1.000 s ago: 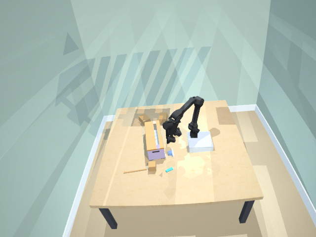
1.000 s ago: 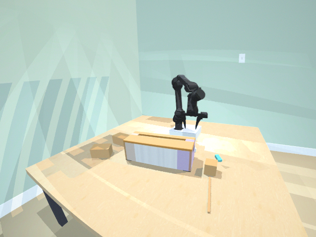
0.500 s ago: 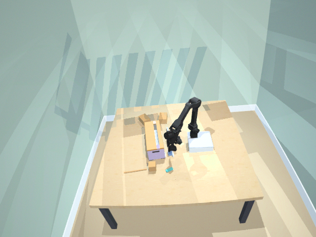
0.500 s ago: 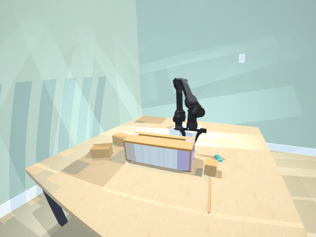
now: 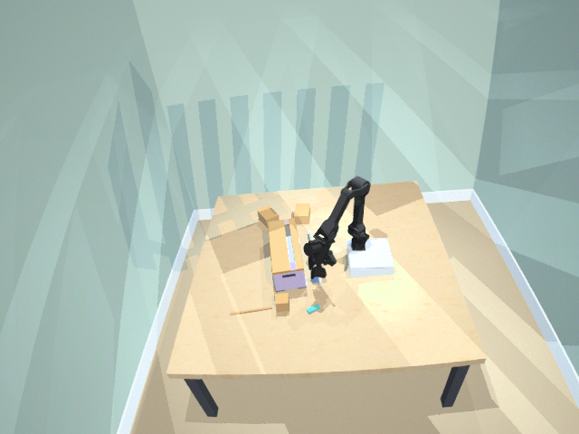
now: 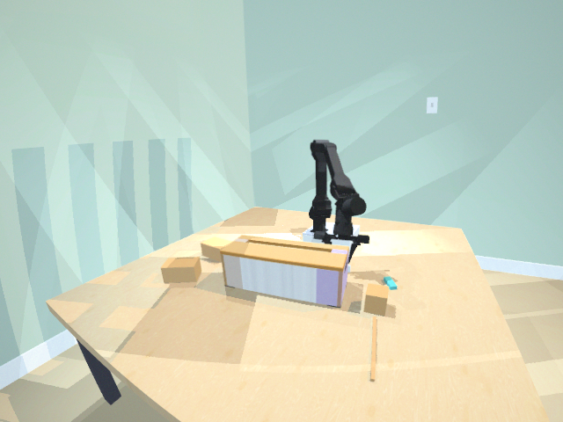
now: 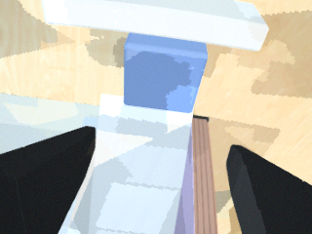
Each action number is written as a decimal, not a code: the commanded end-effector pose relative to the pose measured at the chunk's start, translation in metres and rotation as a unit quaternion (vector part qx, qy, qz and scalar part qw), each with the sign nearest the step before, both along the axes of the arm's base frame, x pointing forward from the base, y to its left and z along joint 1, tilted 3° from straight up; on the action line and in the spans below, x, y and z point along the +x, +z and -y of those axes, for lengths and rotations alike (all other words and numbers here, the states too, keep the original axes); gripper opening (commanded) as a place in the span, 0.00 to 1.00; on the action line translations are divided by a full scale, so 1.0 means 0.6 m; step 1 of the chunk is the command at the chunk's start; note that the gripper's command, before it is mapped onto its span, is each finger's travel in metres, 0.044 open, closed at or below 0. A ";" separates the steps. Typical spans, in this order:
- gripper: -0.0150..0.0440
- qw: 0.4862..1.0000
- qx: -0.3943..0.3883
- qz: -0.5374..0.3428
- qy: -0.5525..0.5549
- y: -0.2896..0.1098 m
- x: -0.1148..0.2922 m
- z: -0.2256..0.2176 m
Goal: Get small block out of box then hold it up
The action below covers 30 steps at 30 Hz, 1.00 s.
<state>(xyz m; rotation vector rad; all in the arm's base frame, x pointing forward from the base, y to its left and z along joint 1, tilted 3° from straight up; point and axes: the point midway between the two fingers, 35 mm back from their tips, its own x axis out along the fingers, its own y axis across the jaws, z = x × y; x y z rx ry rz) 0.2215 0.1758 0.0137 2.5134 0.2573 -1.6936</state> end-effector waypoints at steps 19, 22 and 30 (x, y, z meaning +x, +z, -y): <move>0.74 1.000 -0.003 -0.001 -0.002 -0.061 -0.006 0.007; 0.74 1.000 -0.003 -0.001 -0.002 -0.068 -0.007 0.009; 0.51 1.000 -0.003 -0.001 -0.002 -0.072 -0.008 0.009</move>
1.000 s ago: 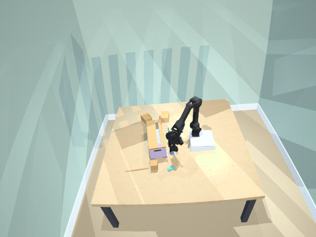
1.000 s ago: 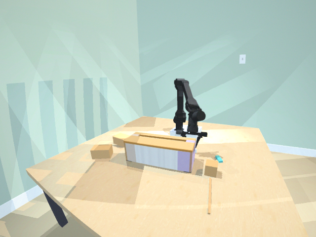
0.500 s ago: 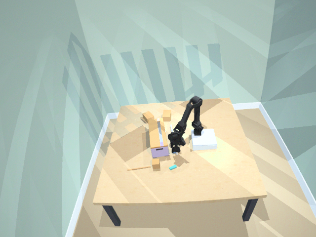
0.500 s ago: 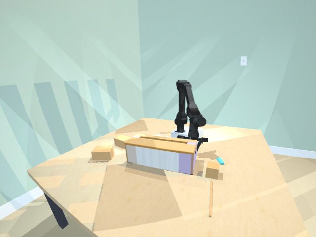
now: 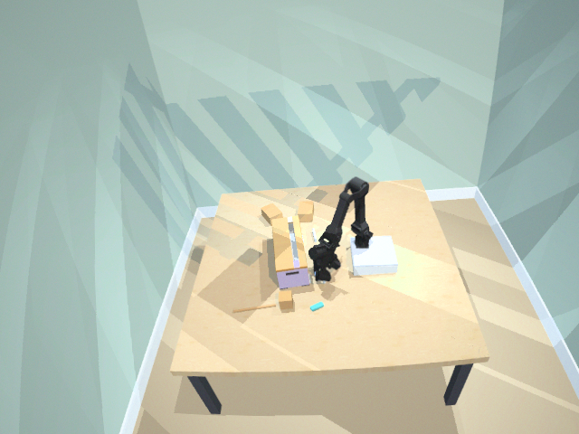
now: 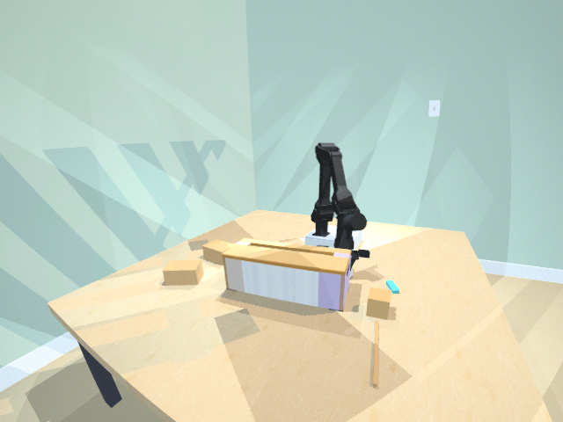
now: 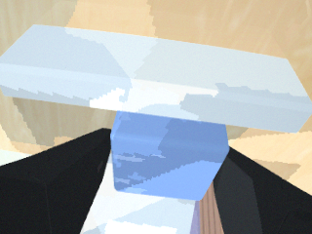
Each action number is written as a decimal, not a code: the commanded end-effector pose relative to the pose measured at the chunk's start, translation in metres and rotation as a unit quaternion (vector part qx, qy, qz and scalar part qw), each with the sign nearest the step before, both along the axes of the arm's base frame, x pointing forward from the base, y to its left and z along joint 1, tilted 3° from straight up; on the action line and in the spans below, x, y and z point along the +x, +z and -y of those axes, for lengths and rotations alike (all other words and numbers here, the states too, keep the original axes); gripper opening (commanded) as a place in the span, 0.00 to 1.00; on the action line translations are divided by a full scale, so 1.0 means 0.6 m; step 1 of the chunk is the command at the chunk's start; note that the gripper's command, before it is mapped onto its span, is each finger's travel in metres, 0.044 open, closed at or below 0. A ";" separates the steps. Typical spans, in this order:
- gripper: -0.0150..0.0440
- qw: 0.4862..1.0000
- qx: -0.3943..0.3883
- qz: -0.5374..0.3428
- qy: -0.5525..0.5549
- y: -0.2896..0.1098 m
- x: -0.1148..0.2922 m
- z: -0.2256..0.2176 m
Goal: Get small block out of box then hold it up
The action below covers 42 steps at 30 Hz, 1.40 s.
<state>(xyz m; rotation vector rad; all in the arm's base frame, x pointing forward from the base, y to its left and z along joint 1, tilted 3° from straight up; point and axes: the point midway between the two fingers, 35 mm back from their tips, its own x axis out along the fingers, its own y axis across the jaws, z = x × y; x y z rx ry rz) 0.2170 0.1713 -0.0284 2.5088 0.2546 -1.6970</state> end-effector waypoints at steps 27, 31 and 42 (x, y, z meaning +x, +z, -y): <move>0.25 0.999 0.007 0.003 0.048 0.144 0.011 0.006; 0.25 0.996 0.013 0.010 0.091 0.182 0.014 0.013; 0.25 0.980 0.023 0.041 0.194 0.271 0.007 0.039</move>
